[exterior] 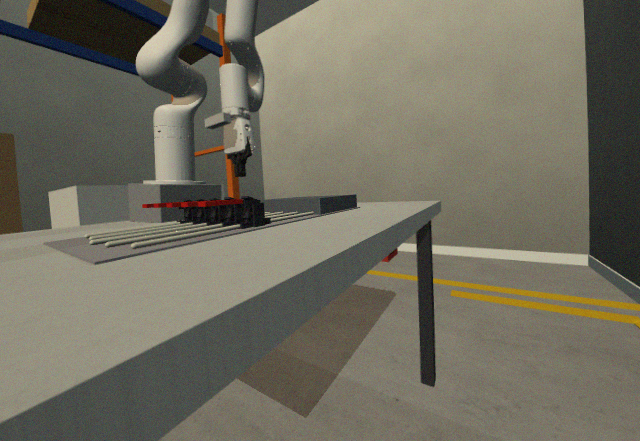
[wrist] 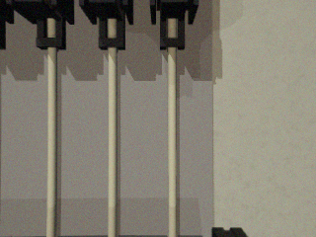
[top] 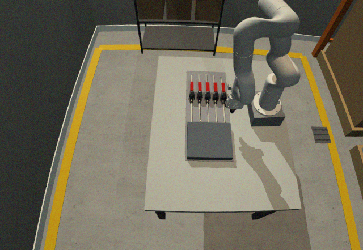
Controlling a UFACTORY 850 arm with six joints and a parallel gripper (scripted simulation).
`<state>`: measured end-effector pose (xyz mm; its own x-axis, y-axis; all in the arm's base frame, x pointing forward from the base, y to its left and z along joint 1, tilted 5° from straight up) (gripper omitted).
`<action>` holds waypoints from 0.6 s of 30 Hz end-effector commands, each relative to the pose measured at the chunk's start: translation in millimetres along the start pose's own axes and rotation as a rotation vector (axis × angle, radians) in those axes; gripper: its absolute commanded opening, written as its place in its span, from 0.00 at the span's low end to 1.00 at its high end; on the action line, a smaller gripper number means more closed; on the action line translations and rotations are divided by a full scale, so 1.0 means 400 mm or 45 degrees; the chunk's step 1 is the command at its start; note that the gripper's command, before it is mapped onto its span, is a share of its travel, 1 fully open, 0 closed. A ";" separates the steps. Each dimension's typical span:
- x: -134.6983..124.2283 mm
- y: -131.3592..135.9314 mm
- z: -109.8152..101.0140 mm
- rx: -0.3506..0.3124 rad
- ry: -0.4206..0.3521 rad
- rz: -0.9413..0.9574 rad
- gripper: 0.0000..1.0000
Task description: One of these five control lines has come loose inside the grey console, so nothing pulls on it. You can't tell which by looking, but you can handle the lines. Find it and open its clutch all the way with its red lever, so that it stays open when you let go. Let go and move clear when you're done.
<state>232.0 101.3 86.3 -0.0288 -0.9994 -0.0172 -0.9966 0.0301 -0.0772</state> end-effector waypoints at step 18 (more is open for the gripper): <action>0.052 -0.072 0.032 0.001 0.002 0.000 0.00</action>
<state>237.0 97.7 84.5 -0.0274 -0.9995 -0.0166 -0.9966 0.0286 -0.0769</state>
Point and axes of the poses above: the point where the finger pads meet when closed, its own z axis out along the fingers, its own y axis across the jaws, x = y × z, the point moved 4 cm from there along -z, back along the fingers, and after that the axes turned 8 degrees about z, right-handed, at the moved point
